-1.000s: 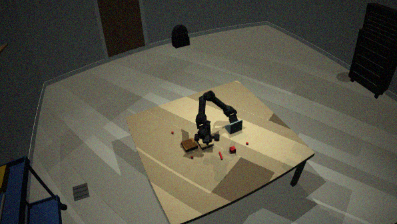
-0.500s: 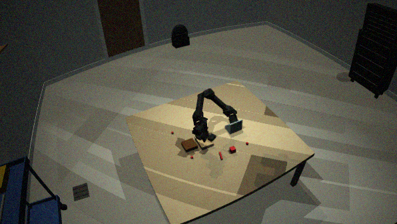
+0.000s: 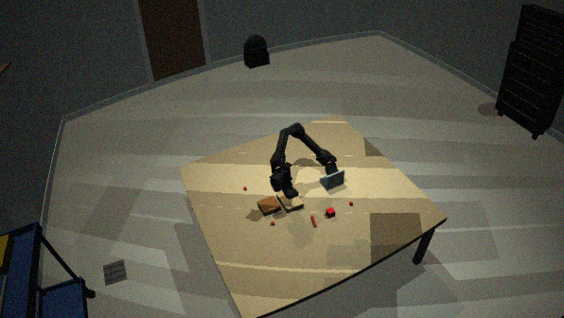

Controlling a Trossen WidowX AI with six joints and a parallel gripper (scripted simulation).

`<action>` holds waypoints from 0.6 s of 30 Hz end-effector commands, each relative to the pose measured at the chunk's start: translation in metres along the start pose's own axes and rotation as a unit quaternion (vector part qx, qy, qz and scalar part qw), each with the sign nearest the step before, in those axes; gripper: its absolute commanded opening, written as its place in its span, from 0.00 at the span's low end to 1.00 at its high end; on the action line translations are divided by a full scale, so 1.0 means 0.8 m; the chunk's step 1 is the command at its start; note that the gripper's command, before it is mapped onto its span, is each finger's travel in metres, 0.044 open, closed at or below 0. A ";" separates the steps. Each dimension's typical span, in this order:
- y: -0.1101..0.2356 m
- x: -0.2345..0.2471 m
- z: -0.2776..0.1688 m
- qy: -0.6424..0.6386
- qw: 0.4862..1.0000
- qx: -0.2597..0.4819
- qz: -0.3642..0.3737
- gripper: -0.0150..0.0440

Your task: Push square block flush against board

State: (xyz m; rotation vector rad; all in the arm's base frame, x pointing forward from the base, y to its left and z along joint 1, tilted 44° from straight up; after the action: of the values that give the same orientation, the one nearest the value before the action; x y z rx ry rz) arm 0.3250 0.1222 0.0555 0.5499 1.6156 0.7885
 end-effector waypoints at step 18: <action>-0.001 -0.068 -0.020 -0.358 0.934 0.002 -0.008 0.25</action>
State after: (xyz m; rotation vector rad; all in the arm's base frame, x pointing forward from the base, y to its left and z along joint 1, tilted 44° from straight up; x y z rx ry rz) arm 0.3220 0.0867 0.0862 0.7070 1.0399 0.5339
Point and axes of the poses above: the point midway between the two fingers, 35 mm back from their tips, its own y axis back along the fingers, its own x axis across the jaws, z = x × y, the point moved 7 cm from there along y, back along the fingers, and after that the axes turned 10 degrees about y, right-handed, at the moved point
